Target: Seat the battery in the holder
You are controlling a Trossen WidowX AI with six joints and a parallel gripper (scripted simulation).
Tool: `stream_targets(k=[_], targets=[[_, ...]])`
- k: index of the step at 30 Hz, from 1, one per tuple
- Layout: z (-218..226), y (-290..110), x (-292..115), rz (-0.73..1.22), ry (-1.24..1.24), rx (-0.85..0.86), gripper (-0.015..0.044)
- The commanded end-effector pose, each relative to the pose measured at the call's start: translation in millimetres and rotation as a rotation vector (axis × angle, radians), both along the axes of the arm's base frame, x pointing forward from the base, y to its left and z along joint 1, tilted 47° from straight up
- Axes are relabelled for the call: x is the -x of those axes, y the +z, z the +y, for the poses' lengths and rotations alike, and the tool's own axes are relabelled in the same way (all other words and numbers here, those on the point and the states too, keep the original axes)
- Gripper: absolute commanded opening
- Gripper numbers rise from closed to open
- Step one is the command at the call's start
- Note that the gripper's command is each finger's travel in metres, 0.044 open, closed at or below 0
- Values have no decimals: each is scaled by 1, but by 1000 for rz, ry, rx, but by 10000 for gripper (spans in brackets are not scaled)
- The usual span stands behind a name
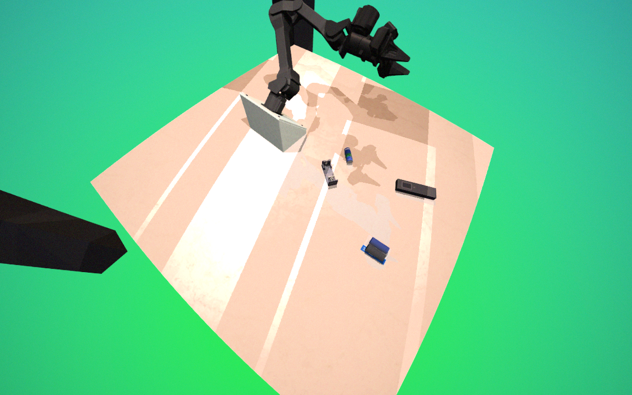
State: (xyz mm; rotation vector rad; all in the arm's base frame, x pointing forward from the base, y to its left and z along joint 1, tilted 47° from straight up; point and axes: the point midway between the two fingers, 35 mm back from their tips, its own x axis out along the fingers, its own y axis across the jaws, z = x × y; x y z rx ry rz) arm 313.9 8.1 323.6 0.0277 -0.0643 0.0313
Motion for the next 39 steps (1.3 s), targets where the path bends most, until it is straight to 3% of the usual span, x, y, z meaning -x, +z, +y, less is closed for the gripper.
stream_targets(k=[1,6,14,21,39], targets=[[1,-3,-2,13,7,-5,374],[30,-75,-34,378,168,-177,246],[80,-198,-28,1101,289,-619,246],[114,-261,10,1723,162,-1084,246],[127,-275,13,1781,136,-1131,246]])
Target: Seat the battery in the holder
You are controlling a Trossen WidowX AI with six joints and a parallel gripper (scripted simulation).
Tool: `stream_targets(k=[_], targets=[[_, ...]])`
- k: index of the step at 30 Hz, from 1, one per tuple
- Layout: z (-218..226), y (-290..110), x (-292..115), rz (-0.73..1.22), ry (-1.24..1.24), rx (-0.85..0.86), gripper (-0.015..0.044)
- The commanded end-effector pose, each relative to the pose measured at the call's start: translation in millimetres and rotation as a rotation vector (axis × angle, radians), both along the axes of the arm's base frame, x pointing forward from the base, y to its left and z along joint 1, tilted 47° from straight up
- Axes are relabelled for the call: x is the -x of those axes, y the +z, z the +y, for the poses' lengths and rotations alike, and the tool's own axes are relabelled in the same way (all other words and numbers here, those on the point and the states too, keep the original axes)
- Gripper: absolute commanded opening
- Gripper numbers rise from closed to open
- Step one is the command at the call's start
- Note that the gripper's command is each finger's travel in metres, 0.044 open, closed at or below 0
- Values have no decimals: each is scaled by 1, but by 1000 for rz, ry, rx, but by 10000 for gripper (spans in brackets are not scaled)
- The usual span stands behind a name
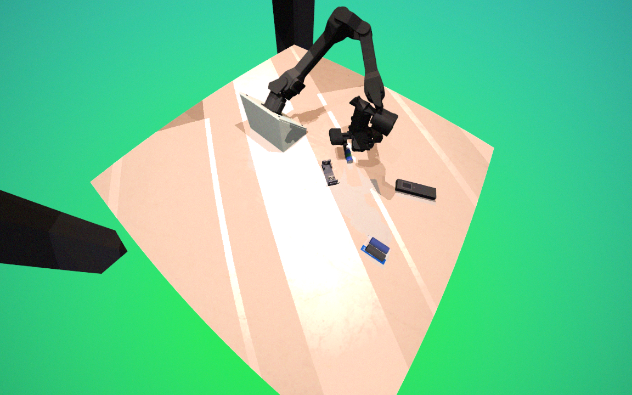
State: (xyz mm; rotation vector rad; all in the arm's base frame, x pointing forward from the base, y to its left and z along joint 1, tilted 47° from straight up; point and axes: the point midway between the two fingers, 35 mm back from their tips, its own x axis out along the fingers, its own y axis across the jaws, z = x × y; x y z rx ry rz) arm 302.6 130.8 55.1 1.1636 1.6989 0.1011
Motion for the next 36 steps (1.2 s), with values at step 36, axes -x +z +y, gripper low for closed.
stream_targets(k=[36], targets=[[31,-30,4,18,-1,-6,87]])
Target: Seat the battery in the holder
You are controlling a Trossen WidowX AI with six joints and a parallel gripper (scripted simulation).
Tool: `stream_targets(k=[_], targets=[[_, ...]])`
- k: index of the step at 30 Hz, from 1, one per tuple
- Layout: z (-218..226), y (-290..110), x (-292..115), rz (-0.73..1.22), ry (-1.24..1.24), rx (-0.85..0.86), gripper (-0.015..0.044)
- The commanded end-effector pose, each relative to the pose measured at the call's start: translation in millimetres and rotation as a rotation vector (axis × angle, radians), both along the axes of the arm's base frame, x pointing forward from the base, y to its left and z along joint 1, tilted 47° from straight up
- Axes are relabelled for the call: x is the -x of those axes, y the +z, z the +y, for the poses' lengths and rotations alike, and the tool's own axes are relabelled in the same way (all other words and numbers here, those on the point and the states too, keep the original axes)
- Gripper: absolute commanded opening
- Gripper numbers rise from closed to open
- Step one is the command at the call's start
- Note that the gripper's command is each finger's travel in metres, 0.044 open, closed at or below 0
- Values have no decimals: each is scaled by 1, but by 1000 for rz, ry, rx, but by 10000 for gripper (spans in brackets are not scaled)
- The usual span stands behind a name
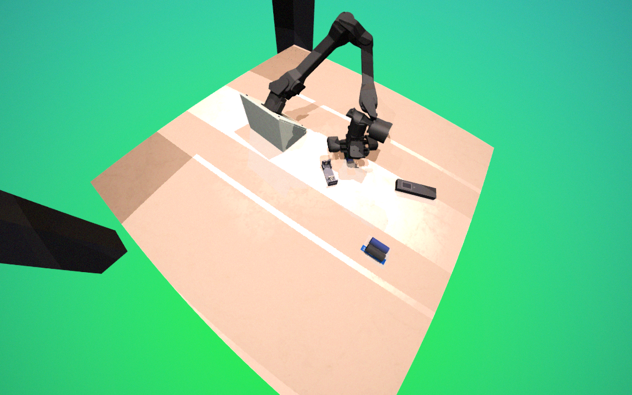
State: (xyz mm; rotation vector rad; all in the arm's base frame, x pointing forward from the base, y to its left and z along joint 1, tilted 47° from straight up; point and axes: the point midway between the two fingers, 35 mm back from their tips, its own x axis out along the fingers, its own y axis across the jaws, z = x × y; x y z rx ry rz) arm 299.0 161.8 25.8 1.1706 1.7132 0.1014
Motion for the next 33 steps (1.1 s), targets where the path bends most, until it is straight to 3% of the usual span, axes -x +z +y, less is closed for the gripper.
stream_targets(k=[1,15,29,33], targets=[[0,-1,0,4,-3,2,84],[-38,32,-1,3,-2,5,84],[-135,-34,0,-95,92,17,84],[-140,-36,1,-102,101,17,84]])
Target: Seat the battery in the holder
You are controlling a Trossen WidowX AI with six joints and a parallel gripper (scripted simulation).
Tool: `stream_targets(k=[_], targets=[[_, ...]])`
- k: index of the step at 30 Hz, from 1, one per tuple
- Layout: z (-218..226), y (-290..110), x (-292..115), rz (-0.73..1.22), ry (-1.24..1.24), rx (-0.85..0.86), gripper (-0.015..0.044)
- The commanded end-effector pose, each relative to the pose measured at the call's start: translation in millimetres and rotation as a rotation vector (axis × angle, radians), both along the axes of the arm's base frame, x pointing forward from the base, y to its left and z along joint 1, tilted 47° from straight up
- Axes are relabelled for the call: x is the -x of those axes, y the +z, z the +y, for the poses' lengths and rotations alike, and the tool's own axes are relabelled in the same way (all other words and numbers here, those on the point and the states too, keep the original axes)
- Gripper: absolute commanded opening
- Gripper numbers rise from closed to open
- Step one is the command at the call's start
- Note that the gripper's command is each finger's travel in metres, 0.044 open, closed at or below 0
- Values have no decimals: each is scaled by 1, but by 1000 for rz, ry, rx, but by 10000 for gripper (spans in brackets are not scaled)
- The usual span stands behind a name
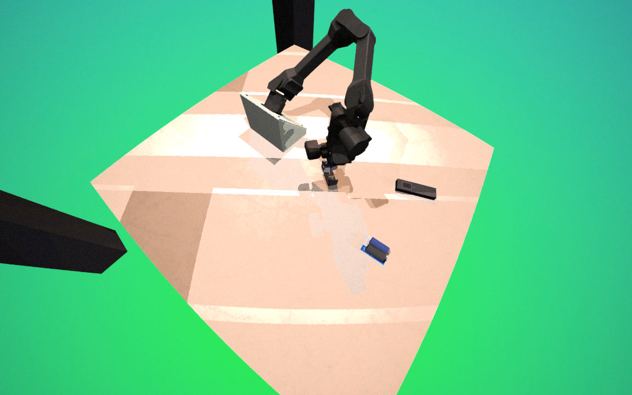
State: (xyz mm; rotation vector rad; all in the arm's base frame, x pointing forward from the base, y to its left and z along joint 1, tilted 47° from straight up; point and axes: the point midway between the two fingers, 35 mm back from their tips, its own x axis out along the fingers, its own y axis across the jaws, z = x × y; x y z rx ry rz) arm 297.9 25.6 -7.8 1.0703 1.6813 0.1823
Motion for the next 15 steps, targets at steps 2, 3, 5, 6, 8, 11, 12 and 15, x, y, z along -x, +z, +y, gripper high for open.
stream_targets(k=[2,3,5,6,8,11,12,15], targets=[[-3,-3,0,-14,24,-2,84],[-2,-4,0,-10,29,-6,84],[1,-6,1,5,48,-22,84],[3,-8,1,13,58,-30,84],[8,-10,2,32,78,-47,84],[14,-15,3,60,106,-73,84],[16,-16,3,69,116,-82,84],[22,-20,5,98,143,-107,84]])
